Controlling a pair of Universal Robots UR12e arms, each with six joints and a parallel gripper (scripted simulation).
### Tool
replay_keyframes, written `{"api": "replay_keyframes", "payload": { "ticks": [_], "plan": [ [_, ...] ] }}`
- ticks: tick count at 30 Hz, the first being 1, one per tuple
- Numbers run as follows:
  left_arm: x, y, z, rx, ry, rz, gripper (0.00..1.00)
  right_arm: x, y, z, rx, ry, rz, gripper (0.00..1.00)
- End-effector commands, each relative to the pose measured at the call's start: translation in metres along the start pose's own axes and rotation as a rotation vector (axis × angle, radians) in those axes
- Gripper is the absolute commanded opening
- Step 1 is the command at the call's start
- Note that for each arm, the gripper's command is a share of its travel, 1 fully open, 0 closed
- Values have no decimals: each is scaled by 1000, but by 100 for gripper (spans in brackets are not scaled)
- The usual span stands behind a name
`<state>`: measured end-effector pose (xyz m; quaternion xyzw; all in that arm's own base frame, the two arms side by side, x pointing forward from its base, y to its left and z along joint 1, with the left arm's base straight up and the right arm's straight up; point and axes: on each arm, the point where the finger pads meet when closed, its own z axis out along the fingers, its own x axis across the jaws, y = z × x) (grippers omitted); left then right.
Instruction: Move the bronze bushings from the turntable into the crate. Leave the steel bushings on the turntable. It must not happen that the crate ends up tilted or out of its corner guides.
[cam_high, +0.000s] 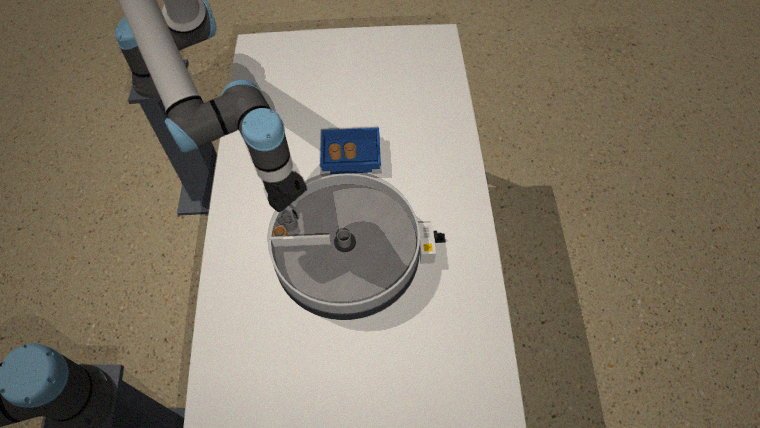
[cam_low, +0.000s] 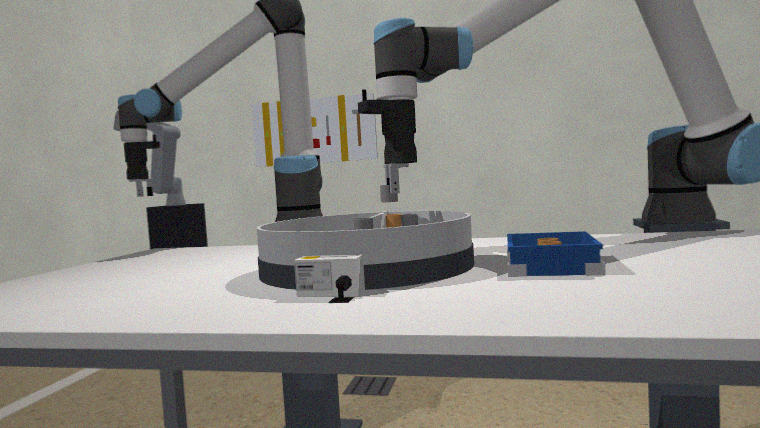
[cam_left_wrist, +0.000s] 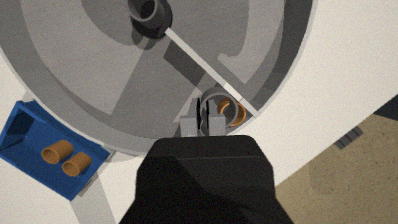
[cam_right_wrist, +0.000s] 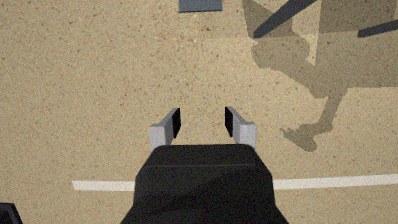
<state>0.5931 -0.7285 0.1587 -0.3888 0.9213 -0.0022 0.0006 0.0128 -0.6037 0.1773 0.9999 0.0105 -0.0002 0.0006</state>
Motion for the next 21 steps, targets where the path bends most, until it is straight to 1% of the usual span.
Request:
{"api": "replay_keyframes", "payload": {
  "ticks": [1, 6, 21],
  "plan": [
    [3, -1, -11, 1, 2, 2, 0, 1, 0, 0, 1, 0, -1, 100],
    [3, 0, -8, -3, 0, 2, 0, 1, 0, 0, 1, 0, -1, 100],
    [3, 0, -9, -2, 1, 2, 0, 1, 0, 0, 1, 0, -1, 100]
  ]
}}
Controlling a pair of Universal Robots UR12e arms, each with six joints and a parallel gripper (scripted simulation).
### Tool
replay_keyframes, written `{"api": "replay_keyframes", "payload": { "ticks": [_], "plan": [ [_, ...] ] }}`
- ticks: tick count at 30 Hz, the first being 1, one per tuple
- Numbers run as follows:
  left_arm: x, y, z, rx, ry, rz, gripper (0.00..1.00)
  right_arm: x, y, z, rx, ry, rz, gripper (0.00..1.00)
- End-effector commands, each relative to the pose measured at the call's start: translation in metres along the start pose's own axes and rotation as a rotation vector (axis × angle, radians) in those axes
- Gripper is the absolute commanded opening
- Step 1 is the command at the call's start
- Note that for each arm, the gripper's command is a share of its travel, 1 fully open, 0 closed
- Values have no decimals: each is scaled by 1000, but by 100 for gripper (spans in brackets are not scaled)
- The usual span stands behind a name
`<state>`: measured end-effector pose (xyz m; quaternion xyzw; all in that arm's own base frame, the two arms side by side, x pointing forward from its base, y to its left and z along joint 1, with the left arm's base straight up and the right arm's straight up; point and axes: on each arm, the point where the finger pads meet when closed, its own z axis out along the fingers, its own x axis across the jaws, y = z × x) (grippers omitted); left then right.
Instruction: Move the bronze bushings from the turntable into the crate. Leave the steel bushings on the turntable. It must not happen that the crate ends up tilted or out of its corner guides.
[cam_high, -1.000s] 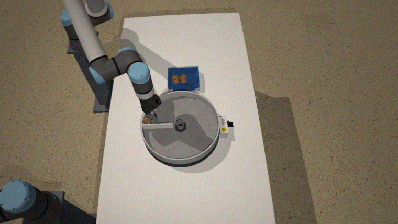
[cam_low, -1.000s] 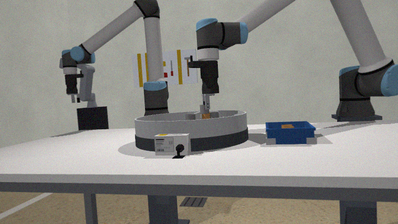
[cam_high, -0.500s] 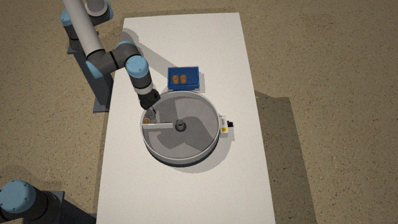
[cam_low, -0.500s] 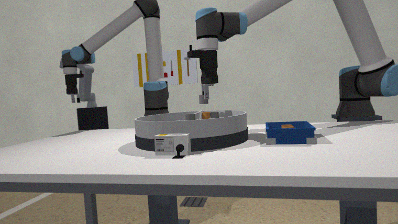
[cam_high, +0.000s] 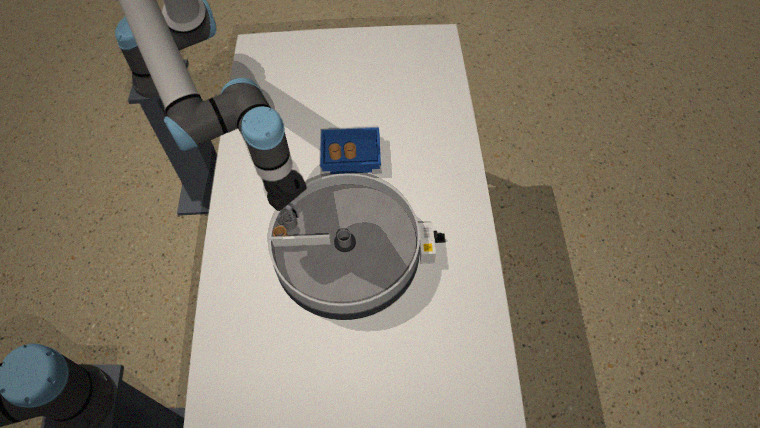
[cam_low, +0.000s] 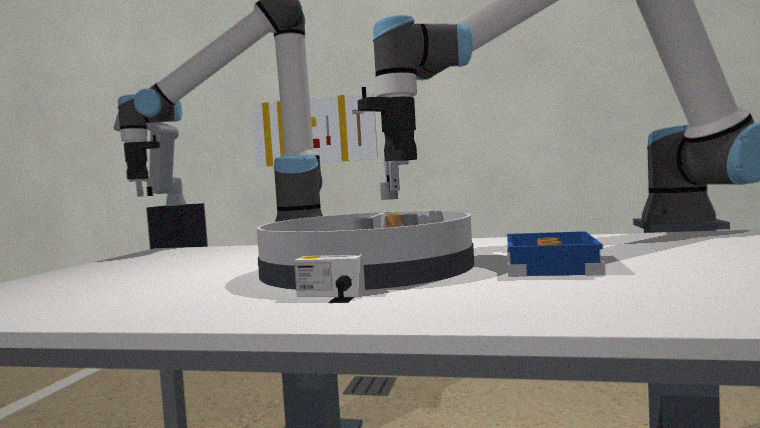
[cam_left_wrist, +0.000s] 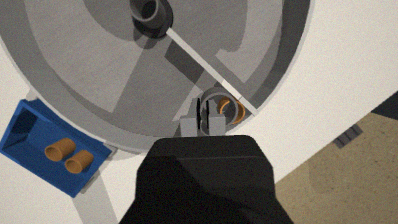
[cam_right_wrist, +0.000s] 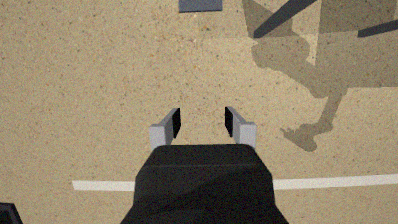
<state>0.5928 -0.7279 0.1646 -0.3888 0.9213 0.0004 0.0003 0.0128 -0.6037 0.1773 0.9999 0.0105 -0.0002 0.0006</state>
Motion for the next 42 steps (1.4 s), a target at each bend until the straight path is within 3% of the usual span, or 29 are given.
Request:
{"api": "replay_keyframes", "payload": {
  "ticks": [1, 25, 42],
  "plan": [
    [3, -1, -3, 3, 2, 2, 0, 1, 0, 0, 1, 0, -1, 100],
    [-3, -7, -2, 2, 2, 0, 0, 1, 0, 0, 1, 0, -1, 100],
    [-59, -87, -2, 3, 2, 0, 0, 1, 0, 0, 1, 0, -1, 100]
  ]
}}
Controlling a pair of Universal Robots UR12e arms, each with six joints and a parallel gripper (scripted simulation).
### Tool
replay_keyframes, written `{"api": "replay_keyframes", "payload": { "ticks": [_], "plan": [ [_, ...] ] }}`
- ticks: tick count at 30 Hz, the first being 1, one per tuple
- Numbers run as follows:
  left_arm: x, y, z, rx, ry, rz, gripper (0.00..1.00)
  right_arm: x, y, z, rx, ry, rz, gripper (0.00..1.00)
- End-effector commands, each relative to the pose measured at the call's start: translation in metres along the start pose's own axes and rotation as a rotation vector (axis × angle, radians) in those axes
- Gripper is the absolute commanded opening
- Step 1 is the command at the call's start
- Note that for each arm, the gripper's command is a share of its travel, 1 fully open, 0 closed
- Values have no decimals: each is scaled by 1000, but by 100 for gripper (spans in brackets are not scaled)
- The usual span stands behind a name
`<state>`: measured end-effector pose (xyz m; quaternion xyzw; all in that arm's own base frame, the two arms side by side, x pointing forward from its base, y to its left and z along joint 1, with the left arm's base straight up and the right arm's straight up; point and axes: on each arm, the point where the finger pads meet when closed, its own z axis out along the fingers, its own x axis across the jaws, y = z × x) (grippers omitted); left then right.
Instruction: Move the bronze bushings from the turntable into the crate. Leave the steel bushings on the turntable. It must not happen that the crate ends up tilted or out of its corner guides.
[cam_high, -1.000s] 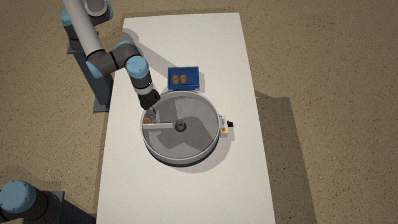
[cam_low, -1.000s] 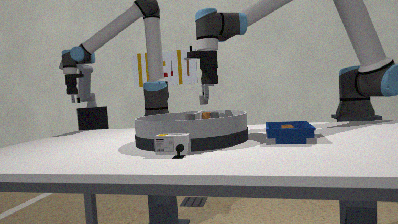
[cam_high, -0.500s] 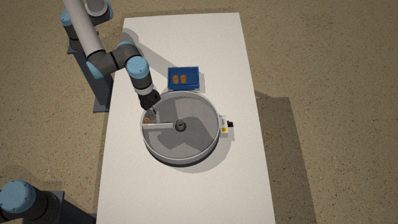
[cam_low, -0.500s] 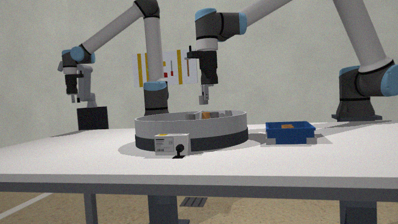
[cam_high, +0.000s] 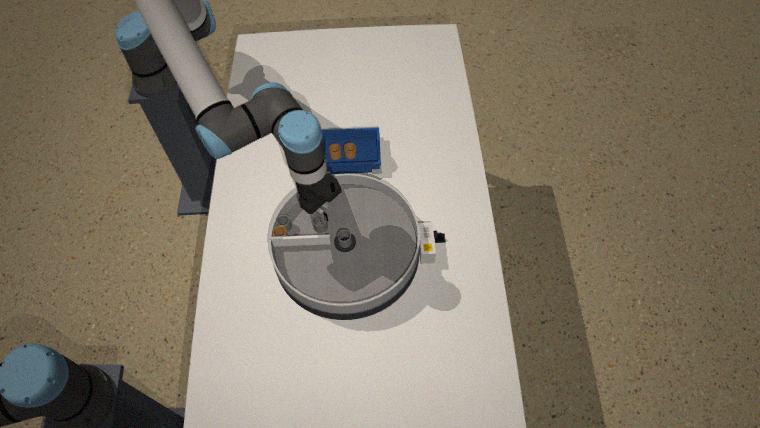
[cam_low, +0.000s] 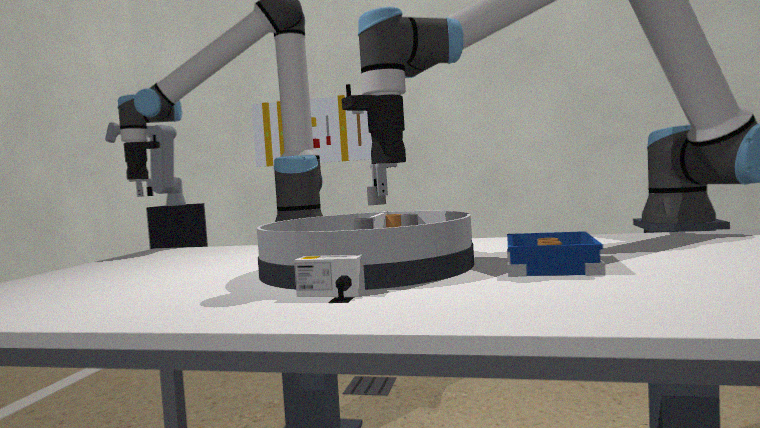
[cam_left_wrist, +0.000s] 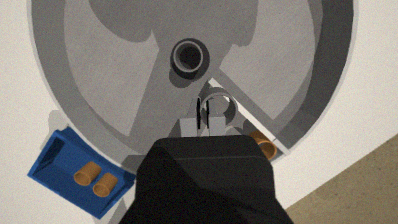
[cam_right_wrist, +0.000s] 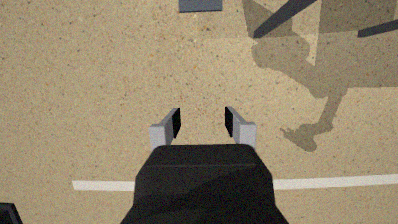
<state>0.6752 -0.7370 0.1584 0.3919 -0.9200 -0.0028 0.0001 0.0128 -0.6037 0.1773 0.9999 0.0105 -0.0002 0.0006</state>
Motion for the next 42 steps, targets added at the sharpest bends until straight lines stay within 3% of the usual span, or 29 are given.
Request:
{"api": "replay_keyframes", "payload": {
  "ticks": [1, 11, 42],
  "plan": [
    [-11, -27, -8, 7, 3, 7, 0, 1, 0, 0, 1, 0, -1, 100],
    [-31, -56, -9, 7, 3, 7, 0, 1, 0, 0, 1, 0, -1, 100],
    [-29, -56, -10, 9, 3, 9, 0, 1, 0, 0, 1, 0, -1, 100]
  ]
}}
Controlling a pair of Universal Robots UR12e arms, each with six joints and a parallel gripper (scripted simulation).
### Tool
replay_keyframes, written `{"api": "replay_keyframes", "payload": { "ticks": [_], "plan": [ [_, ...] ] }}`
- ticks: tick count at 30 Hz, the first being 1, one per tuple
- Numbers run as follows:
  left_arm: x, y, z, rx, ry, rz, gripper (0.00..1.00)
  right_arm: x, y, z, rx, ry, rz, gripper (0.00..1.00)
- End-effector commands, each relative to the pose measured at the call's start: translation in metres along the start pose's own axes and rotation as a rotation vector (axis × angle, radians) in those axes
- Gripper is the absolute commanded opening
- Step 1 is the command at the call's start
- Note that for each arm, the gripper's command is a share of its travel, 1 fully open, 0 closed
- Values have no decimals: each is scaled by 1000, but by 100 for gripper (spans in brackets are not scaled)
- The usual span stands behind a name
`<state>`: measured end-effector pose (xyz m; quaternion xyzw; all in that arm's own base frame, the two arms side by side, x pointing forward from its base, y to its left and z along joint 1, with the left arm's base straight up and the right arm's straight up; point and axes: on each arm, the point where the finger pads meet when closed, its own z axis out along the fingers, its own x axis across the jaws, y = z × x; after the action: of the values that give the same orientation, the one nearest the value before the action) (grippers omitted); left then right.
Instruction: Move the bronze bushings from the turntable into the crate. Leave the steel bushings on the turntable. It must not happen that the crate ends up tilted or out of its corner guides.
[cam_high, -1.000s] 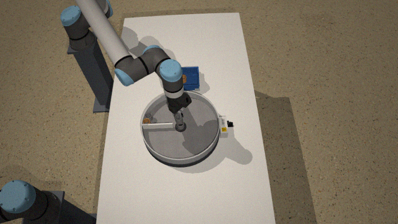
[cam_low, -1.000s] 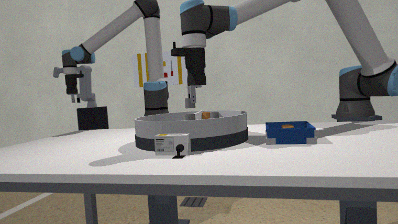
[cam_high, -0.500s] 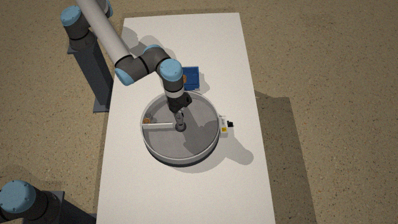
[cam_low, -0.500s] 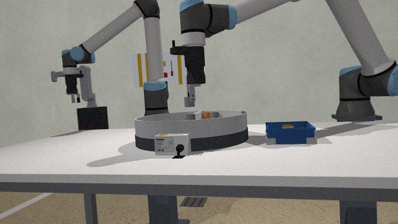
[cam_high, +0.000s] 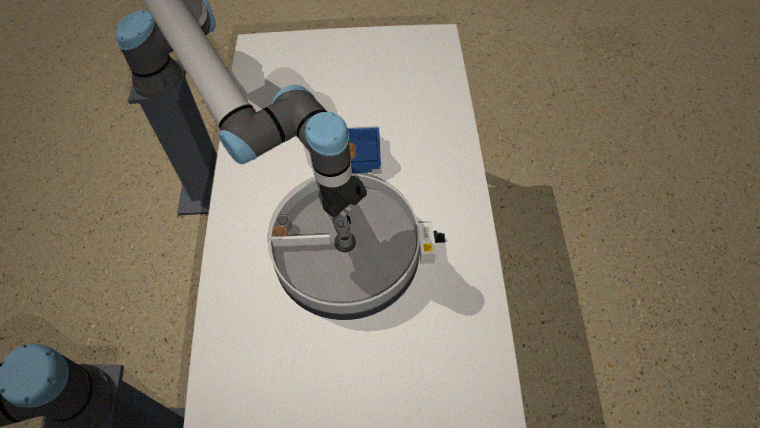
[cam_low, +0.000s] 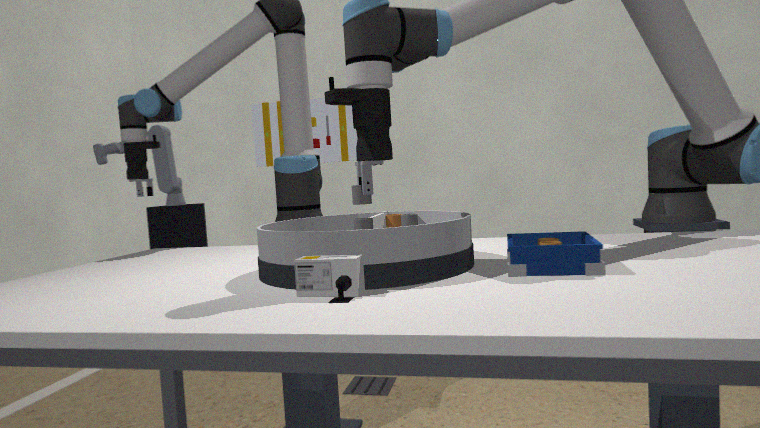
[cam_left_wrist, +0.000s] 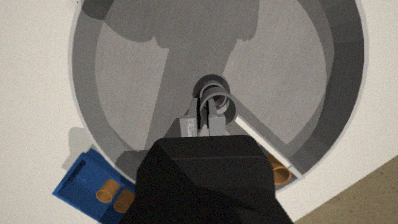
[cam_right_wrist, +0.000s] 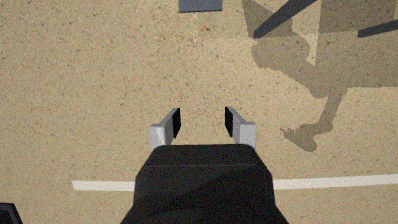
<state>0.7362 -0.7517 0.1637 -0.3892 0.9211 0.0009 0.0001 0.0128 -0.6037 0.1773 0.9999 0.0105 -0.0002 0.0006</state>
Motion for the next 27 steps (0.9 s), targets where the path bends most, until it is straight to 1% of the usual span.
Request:
{"api": "replay_keyframes", "payload": {
  "ticks": [1, 27],
  "plan": [
    [3, -2, -5, 6, 2, 3, 0, 1, 0, 0, 1, 0, -1, 100],
    [-2, -4, -5, 6, 2, 1, 0, 1, 0, 0, 1, 0, -1, 100]
  ]
}}
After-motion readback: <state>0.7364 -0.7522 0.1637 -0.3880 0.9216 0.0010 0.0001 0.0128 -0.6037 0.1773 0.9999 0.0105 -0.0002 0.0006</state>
